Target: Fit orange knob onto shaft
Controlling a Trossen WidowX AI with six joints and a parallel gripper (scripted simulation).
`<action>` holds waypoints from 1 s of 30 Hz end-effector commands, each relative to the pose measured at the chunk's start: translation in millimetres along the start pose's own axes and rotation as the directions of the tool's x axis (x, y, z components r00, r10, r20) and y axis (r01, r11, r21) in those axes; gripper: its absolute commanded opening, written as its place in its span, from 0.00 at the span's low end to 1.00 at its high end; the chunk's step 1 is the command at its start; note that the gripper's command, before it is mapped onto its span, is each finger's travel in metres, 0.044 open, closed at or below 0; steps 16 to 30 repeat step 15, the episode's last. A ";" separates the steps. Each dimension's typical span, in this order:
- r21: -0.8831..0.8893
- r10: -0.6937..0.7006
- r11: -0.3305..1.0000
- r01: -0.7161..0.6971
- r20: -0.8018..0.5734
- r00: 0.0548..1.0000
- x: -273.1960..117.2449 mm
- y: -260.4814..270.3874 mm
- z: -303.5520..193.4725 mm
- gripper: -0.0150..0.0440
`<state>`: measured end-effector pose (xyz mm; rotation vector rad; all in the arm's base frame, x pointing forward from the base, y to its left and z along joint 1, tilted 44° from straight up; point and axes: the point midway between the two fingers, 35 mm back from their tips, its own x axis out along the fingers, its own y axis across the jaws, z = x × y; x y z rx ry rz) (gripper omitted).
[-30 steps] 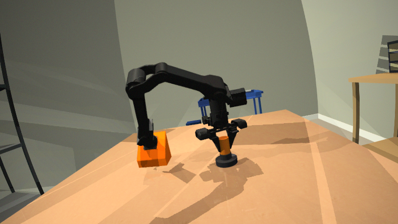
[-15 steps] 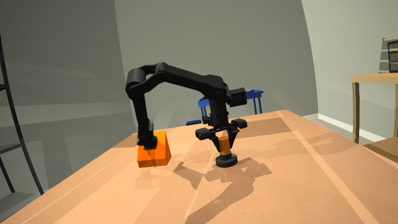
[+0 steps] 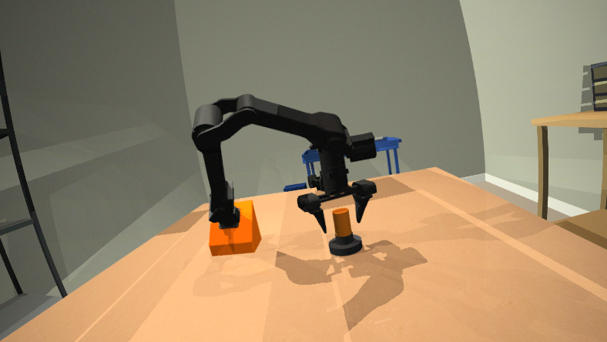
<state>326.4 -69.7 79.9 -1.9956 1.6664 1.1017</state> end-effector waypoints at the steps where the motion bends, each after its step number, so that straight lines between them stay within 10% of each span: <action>1: 0.000 -0.010 1.000 0.010 0.004 1.000 -34.4 -5.1 0.6 1.00; 6: -0.002 -0.009 1.000 0.009 0.003 1.000 -90.5 -1.0 1.5 1.00; 30: -0.002 -0.009 1.000 0.009 0.003 1.000 -90.5 -5.9 1.5 1.00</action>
